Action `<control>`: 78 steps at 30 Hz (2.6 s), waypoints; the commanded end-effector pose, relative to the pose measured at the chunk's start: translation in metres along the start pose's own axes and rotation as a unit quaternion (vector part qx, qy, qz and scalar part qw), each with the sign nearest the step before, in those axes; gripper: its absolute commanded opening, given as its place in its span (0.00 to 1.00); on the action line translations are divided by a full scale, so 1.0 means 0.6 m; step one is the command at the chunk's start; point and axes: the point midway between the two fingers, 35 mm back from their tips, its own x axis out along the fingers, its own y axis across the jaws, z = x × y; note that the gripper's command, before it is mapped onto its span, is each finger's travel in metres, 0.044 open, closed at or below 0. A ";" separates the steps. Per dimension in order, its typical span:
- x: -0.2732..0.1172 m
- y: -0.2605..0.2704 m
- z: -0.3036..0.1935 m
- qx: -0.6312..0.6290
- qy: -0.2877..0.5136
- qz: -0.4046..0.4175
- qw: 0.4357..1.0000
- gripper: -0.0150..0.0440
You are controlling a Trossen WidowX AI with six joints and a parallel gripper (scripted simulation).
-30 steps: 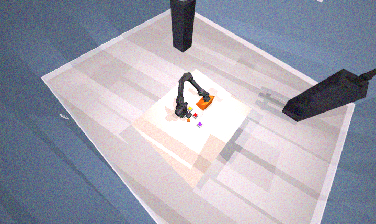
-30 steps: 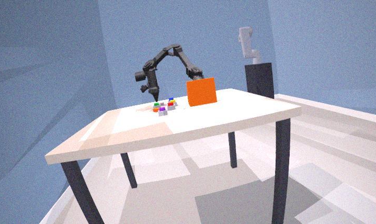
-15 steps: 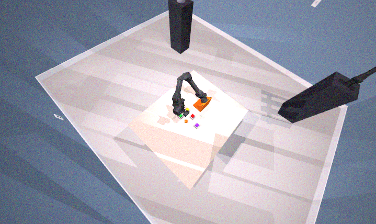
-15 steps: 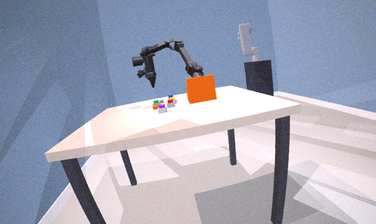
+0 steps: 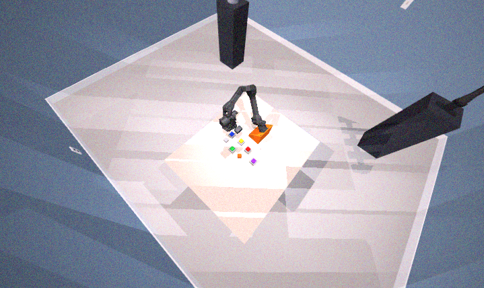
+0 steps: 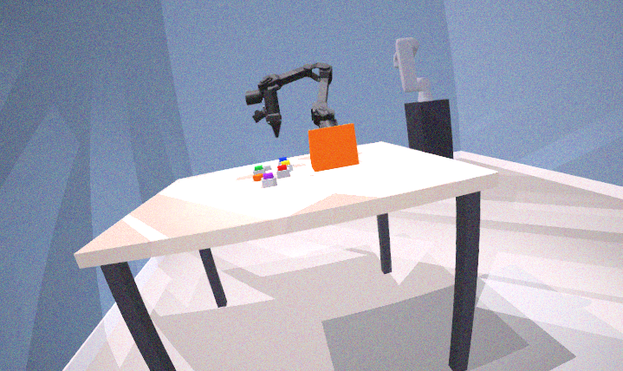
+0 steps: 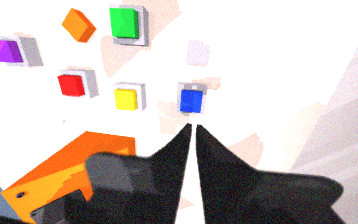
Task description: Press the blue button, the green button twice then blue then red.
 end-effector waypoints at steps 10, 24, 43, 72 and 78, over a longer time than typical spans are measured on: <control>0.107 -0.001 -0.014 -0.009 0.006 -0.003 1.000 0.29; 0.138 -0.001 -0.013 -0.009 0.006 -0.003 1.000 0.29; 0.164 -0.002 -0.015 -0.009 0.006 -0.004 1.000 0.29; 0.005 0.000 -0.012 -0.010 0.007 -0.002 1.000 0.29; 0.004 0.114 0.031 -0.015 0.000 0.021 1.000 0.29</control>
